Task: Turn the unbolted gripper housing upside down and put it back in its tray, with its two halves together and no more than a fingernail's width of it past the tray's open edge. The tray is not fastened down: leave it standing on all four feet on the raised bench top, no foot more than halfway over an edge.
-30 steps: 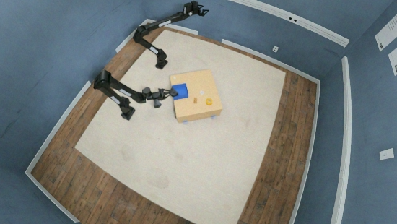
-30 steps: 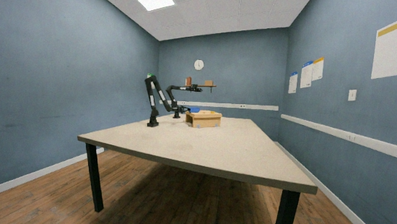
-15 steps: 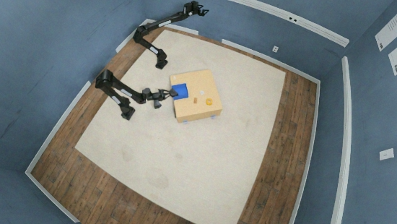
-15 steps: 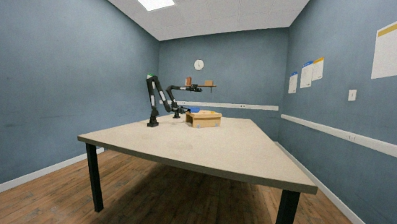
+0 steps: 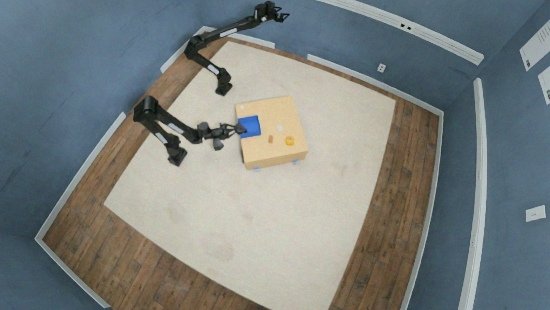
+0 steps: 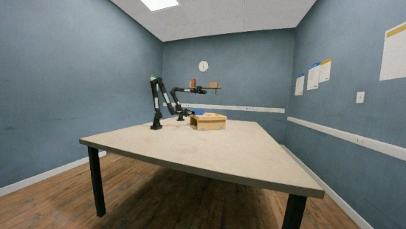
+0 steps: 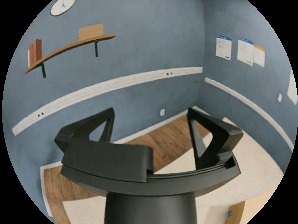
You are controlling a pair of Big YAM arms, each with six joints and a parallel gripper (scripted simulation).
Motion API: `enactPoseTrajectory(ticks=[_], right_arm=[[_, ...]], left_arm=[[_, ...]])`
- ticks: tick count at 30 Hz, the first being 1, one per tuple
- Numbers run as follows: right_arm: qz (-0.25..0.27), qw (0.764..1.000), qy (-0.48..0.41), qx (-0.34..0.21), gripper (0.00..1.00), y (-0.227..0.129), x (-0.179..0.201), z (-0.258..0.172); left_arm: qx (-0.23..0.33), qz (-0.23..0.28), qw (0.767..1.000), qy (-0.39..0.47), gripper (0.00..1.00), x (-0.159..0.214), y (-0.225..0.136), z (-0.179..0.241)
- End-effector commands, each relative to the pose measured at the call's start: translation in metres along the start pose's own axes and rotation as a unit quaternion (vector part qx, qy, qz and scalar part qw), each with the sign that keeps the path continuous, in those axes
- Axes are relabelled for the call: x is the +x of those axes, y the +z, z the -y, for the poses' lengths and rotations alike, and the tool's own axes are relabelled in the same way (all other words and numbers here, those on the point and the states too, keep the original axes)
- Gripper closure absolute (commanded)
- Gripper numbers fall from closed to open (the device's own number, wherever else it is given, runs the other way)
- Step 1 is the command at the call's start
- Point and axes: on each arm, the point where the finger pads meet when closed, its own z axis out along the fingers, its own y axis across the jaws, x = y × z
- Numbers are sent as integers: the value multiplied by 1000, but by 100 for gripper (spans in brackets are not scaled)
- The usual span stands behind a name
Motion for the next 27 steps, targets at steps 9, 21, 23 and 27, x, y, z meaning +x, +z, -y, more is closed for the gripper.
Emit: enactPoseTrajectory(ticks=[9,21,23,27], right_arm=[[-1,1000,-8,-22,40,12,1,-15],[-1,1000,-8,-22,40,12,1,-15],[-1,1000,-8,-21,40,-7,1,-14],[-2,1000,-8,-19,40,-14,2,-13]], left_arm=[[0,18,1000,-9,0,-18,1,-1],[0,18,1000,-9,0,-18,1,-1],[0,18,1000,-9,0,-18,1,-1],[0,18,1000,-9,0,-18,1,-1]])
